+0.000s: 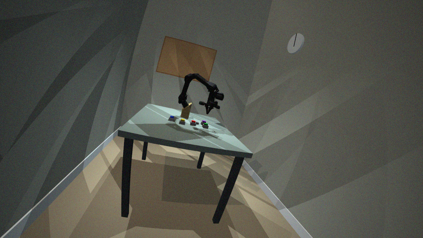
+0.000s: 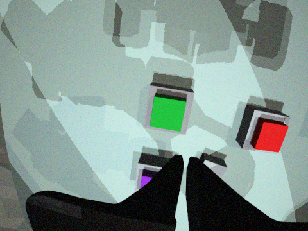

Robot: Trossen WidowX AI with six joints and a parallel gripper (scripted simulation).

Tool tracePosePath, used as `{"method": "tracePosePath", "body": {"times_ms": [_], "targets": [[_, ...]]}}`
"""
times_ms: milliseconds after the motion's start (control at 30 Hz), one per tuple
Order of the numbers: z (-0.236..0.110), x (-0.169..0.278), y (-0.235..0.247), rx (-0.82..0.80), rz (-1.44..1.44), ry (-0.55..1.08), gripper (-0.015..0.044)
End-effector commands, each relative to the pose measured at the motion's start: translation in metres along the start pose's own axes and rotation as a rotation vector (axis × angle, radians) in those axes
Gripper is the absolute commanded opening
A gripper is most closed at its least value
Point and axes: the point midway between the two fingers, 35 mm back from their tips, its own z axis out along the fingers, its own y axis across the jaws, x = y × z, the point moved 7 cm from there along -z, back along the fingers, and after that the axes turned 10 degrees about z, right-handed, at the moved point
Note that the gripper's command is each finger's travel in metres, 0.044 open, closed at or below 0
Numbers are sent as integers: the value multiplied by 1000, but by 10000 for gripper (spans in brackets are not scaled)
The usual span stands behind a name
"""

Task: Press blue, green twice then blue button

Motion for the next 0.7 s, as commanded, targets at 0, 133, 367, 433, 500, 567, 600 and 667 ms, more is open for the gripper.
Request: {"method": "tracePosePath", "body": {"times_ms": [0,133,367,433,500,567,600,667], "targets": [[2,3,12,-3,25,1,20],[16,3,13,-4,25,0,20],[64,3,12,-1,25,0,20],[64,3,12,-1,25,0,20],[66,3,12,-1,25,0,20],[69,3,12,-1,25,-1,20],[71,3,12,-1,25,-1,20],[74,3,12,-1,25,-1,20]]}}
